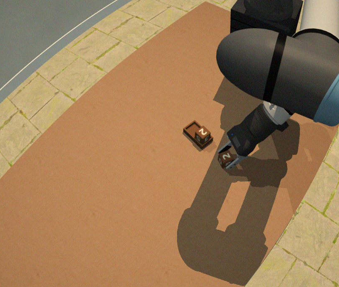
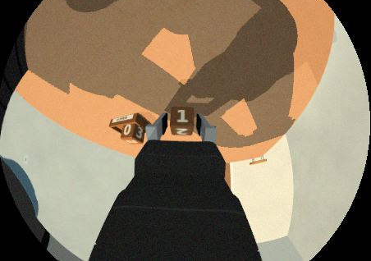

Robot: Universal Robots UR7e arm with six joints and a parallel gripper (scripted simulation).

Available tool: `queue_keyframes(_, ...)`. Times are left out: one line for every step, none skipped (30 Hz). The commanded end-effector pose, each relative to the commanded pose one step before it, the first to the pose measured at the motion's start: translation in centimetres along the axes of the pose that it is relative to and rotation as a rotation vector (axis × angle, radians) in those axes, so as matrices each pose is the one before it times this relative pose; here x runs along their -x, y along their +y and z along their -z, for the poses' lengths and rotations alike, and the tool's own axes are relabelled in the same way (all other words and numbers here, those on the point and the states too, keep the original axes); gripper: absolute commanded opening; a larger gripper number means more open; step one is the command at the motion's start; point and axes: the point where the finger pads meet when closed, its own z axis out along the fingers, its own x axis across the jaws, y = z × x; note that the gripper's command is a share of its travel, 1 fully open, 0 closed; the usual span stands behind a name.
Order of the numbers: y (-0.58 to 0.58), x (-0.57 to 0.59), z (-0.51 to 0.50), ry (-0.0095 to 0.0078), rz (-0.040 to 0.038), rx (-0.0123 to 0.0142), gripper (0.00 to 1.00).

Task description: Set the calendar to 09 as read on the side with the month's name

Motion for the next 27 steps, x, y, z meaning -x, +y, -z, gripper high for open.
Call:
queue_keyframes(0.047,-0.023,0.016,0.00050,-0.00058,0.00087,0.90)
queue_keyframes(0.000,0.000,0.000,0.00000,0.00000,0.00000,0.90)
queue_keyframes(0.000,0.000,0.000,0.00000,0.00000,0.00000,0.90)
queue_keyframes(0.000,0.000,0.000,0.00000,0.00000,0.00000,0.90)
queue_keyframes(0.000,0.000,0.000,0.00000,0.00000,0.00000,0.90)
queue_keyframes(0.000,0.000,0.000,0.00000,0.00000,0.00000,0.90)
queue_keyframes(0.000,0.000,0.000,0.00000,0.00000,0.00000,0.90)
queue_keyframes(0.000,0.000,0.000,0.00000,0.00000,0.00000,0.90)
queue_keyframes(0.000,0.000,0.000,0.00000,0.00000,0.00000,0.90)
queue_keyframes(0.000,0.000,0.000,0.00000,0.00000,0.00000,0.90)
queue_keyframes(0.000,0.000,0.000,0.00000,0.00000,0.00000,0.90)
queue_keyframes(0.000,0.000,0.000,0.00000,0.00000,0.00000,0.90)
queue_keyframes(0.000,0.000,0.000,0.00000,0.00000,0.00000,0.90)
queue_keyframes(0.000,0.000,0.000,0.00000,0.00000,0.00000,0.90)
queue_keyframes(0.000,0.000,0.000,0.00000,0.00000,0.00000,0.90)
queue_keyframes(0.000,0.000,0.000,0.00000,0.00000,0.00000,0.90)
queue_keyframes(0.000,0.000,0.000,0.00000,0.00000,0.00000,0.90)
queue_keyframes(0.000,0.000,0.000,0.00000,0.00000,0.00000,0.90)
queue_keyframes(0.000,0.000,0.000,0.00000,0.00000,0.00000,0.60)
queue_keyframes(0.000,0.000,0.000,0.00000,0.00000,0.00000,0.60)
queue_keyframes(0.000,0.000,0.000,0.00000,0.00000,0.00000,0.60)
queue_keyframes(0.000,0.000,0.000,0.00000,0.00000,0.00000,0.60)
queue_keyframes(0.000,0.000,0.000,0.00000,0.00000,0.00000,0.60)
queue_keyframes(0.000,0.000,0.000,0.00000,0.00000,0.00000,0.60)
queue_keyframes(0.000,0.000,0.000,0.00000,0.00000,0.00000,0.60)
queue_keyframes(0.000,0.000,0.000,0.00000,0.00000,0.00000,0.60)
queue_keyframes(0.000,0.000,0.000,0.00000,0.00000,0.00000,0.60)
